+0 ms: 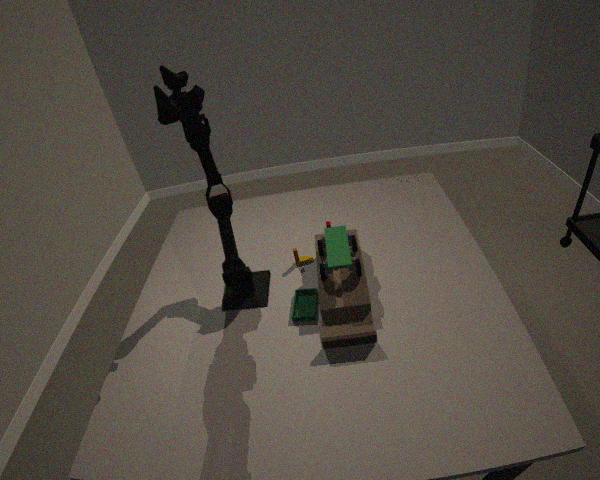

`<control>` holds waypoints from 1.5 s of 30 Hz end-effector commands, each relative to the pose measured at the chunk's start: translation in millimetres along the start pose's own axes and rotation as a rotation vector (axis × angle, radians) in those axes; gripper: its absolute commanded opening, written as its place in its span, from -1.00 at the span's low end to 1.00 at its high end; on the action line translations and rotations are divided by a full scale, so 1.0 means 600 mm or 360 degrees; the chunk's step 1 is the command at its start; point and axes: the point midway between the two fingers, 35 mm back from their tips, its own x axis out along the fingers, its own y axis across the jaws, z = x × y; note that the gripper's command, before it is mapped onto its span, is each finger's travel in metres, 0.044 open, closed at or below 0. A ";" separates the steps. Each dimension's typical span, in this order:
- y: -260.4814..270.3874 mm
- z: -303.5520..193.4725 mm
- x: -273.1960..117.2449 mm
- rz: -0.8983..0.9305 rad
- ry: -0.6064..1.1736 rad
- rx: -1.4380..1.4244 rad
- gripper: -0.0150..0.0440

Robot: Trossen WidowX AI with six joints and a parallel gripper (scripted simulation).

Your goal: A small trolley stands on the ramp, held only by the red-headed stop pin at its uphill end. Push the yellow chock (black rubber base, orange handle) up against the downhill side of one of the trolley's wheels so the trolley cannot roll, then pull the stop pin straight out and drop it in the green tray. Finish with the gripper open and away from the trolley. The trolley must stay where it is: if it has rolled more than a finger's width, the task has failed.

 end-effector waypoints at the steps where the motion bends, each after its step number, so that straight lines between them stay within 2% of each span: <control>1: 0.003 0.000 0.002 0.0009 -0.0005 0.0007 0.78; 8: 0.136 0.020 0.054 0.0334 -0.0209 0.0248 0.15; 16: 0.284 0.091 0.075 0.0731 -0.0497 0.0538 0.15; 24: 0.398 0.197 0.048 0.1112 -0.0817 0.0810 0.15; 29: 0.447 0.271 0.010 0.1344 -0.1026 0.0964 0.15; 39: 0.492 0.386 -0.081 0.1679 -0.1394 0.1079 0.15; 45: 0.507 0.462 -0.177 0.1968 -0.1686 0.1075 0.15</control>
